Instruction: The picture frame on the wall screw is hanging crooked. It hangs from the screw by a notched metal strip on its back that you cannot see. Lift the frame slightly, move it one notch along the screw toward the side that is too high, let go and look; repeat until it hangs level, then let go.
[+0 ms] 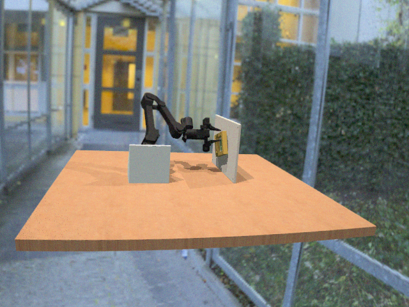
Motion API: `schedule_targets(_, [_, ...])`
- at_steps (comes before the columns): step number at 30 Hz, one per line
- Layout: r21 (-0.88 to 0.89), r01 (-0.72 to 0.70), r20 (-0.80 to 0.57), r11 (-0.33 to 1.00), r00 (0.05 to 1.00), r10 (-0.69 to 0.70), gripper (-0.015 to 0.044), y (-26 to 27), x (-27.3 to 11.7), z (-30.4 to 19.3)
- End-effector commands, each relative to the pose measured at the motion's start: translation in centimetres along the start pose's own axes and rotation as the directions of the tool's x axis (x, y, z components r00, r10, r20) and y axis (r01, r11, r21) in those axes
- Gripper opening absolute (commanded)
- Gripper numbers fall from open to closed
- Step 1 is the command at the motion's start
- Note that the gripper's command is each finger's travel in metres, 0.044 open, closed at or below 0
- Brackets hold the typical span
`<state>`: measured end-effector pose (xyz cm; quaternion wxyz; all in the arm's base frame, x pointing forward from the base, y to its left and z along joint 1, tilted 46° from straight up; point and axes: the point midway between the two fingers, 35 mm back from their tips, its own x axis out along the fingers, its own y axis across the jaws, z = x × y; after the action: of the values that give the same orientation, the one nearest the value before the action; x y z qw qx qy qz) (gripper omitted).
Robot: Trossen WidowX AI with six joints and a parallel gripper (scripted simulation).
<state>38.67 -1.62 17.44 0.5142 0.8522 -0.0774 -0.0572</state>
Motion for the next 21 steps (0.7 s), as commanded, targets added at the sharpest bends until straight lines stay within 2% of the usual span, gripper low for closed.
schedule_targets(1, [-0.003, -0.002, -0.005, 1.000, 1.000, 0.002, 0.0260, 0.13, 0.08, -0.15])
schedule_targets(12, [-0.003, -0.002, -0.005, 1.000, 1.000, 0.002, 0.0260, 0.16, 0.09, -0.19])
schedule_targets(18, [-0.003, -0.002, -0.005, 1.000, 1.000, 0.002, 0.0103, 0.16, 0.09, -0.19])
schedule_targets(21, [-0.003, -0.002, -0.005, 1.000, 1.000, 0.002, 0.0082, 0.16, 0.09, -0.19])
